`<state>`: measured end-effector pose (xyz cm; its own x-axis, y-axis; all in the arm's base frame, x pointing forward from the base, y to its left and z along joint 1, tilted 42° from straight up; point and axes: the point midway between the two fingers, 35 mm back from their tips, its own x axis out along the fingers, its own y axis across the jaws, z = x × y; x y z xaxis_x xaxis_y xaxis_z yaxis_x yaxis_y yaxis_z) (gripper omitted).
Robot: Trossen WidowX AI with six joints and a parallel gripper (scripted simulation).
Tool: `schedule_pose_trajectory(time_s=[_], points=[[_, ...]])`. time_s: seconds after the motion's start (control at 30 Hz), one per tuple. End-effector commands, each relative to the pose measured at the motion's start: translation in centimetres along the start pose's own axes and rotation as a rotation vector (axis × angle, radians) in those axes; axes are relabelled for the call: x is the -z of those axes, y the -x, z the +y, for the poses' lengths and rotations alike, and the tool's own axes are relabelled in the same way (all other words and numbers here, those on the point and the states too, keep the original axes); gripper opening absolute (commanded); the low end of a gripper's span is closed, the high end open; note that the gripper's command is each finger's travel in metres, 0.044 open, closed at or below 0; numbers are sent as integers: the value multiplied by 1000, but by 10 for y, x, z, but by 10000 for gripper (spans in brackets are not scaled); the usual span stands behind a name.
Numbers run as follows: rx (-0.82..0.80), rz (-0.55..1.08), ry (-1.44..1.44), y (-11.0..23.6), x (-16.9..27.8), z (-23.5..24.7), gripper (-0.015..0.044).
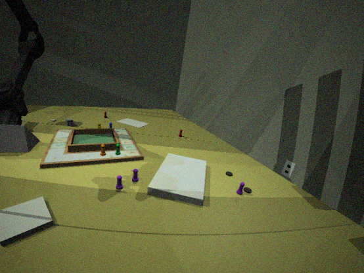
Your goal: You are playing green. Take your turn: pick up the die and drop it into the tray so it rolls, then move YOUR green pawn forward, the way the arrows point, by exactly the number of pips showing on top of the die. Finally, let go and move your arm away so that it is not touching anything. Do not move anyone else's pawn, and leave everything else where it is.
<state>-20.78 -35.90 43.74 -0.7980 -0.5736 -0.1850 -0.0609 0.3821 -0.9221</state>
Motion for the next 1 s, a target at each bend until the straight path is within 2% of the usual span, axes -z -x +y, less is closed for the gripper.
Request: schedule_pose_trajectory(time_s=[0.0,0.13,0.37,0.57,0.77,0.97], points=[[1,-9,-2,1,-3,0,374],[6,-185,-49,27,-53,3,275],[-41,-552,-132,102,-143,18,275],[-143,-849,-175,181,-198,43,275],[-300,-1134,-162,273,-231,80,275],[-505,-1379,-93,366,-235,128,275]])
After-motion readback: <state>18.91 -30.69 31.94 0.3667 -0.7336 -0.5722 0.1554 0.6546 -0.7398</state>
